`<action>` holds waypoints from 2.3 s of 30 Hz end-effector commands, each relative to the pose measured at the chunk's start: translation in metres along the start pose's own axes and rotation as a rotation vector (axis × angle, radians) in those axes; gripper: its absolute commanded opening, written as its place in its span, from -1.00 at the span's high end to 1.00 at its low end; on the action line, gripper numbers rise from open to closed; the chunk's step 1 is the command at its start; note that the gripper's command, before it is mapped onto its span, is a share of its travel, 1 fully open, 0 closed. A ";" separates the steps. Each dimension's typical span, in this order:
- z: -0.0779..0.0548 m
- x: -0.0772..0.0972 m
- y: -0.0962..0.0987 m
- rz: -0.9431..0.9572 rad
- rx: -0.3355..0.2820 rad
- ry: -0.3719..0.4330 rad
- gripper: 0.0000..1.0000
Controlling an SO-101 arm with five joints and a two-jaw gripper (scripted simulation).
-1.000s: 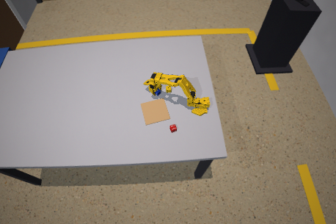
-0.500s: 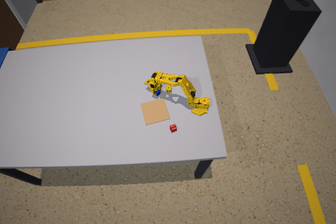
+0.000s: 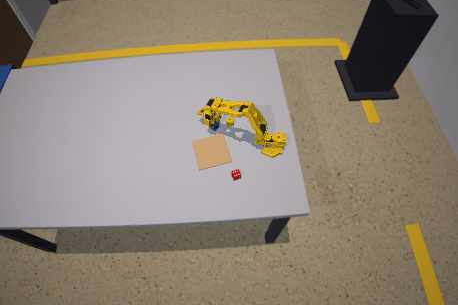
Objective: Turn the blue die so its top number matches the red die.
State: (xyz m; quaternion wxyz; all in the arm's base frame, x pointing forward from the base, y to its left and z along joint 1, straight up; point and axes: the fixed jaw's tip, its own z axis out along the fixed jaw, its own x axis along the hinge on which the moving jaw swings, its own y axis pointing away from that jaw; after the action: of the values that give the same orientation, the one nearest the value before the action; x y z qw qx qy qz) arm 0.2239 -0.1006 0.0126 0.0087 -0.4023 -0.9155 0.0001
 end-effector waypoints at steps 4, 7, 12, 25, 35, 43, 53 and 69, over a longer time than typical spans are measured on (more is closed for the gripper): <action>-0.024 -0.015 0.004 0.001 -0.047 -0.119 0.93; -0.024 -0.015 0.004 0.001 -0.047 -0.119 0.99; -0.024 -0.015 0.004 0.001 -0.047 -0.119 1.00; -0.047 -0.014 0.005 0.000 -0.053 -0.132 1.00; -0.069 -0.010 0.005 0.000 -0.058 -0.144 1.00; -0.075 -0.009 0.005 0.000 -0.062 -0.152 1.00; -0.075 -0.009 0.005 0.000 -0.062 -0.152 1.00; -0.075 -0.007 0.008 -0.027 -0.071 -0.175 1.00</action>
State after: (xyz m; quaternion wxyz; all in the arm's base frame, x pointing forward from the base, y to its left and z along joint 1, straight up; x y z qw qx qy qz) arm 0.2258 -0.1003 0.0618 -0.0124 -0.4001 -0.9164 0.0009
